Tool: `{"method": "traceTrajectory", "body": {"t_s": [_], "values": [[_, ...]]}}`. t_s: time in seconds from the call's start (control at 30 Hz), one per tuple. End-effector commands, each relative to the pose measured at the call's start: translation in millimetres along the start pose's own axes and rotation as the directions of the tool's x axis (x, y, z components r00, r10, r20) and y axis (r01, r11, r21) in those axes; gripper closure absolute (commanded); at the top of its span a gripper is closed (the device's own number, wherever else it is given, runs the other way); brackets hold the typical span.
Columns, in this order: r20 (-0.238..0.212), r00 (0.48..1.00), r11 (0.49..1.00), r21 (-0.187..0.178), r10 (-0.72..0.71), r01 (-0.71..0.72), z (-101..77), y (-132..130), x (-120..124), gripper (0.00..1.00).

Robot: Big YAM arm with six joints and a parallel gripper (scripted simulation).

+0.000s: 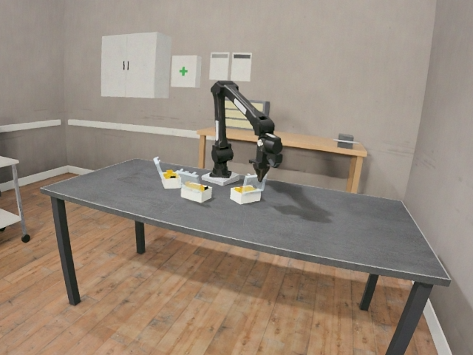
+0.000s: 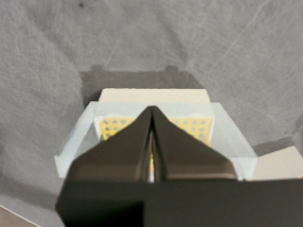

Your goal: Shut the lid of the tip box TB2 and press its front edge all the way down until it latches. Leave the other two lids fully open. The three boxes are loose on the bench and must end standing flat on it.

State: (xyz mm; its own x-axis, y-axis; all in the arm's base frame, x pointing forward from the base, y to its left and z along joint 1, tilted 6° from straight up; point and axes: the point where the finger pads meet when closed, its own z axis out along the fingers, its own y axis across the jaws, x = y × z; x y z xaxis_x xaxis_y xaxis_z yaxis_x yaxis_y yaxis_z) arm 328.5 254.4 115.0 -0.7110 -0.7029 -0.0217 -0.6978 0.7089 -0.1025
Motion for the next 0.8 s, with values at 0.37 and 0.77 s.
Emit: {"method": "traceTrajectory", "body": {"t_s": [0.37,0.77], "values": [[0.041,0.999,1.000,0.005,0.005,-0.006,-16.3,-9,12,1.00],[0.035,0.999,1.000,0.004,0.005,-0.005,-17.3,-8,27,1.00]]}}
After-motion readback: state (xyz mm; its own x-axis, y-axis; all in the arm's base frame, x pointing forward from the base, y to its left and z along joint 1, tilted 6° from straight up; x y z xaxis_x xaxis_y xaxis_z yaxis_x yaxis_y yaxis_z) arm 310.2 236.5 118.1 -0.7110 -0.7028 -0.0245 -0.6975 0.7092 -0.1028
